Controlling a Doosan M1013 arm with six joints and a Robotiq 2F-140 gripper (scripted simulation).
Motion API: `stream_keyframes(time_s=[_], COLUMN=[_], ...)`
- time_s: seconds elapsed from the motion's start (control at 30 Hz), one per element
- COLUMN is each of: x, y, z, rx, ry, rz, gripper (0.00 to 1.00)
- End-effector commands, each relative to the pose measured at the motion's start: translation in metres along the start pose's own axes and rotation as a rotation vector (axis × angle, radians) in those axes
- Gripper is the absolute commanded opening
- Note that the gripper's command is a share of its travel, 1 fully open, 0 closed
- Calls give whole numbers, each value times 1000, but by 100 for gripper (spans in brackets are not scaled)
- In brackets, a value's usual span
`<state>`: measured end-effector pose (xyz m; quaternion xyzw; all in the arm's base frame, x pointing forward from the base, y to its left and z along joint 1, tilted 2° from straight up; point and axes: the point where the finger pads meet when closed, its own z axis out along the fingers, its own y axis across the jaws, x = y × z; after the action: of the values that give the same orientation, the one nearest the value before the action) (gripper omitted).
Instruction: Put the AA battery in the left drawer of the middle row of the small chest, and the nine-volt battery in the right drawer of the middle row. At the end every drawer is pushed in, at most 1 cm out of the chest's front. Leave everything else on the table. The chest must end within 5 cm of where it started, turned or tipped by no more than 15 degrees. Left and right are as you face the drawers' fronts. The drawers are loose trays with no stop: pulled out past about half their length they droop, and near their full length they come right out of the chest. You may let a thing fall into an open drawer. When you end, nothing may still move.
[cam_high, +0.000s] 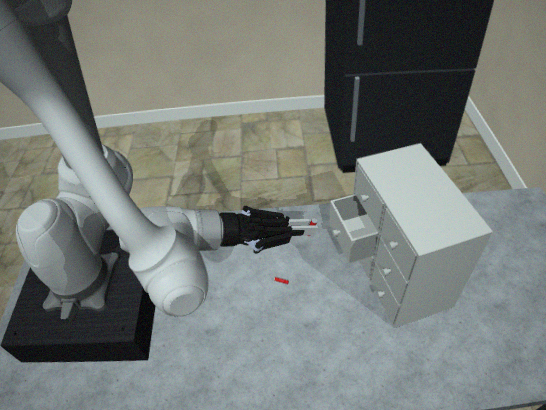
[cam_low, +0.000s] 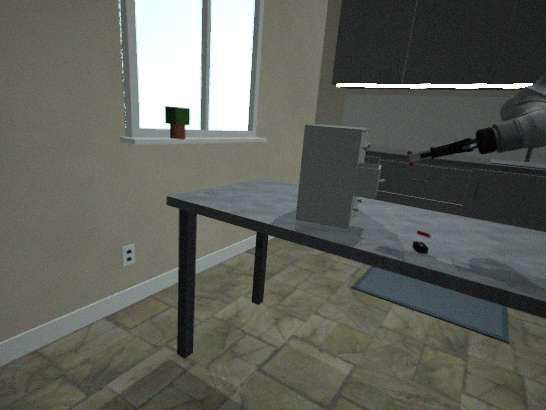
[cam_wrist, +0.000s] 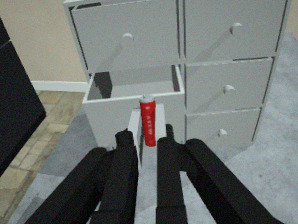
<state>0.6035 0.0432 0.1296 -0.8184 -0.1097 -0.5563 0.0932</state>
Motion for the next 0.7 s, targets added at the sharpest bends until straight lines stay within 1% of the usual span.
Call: stream_keyframes(time_s=[0.0, 0.43, 0.5, 0.67], x=[3, 22, 22, 29], y=[0, 0, 0, 0], z=[7, 60, 60, 80], rx=[0, 0, 0, 0], ry=[0, 0, 0, 0], rz=[0, 0, 0, 0], gripper=[6, 6, 6, 6])
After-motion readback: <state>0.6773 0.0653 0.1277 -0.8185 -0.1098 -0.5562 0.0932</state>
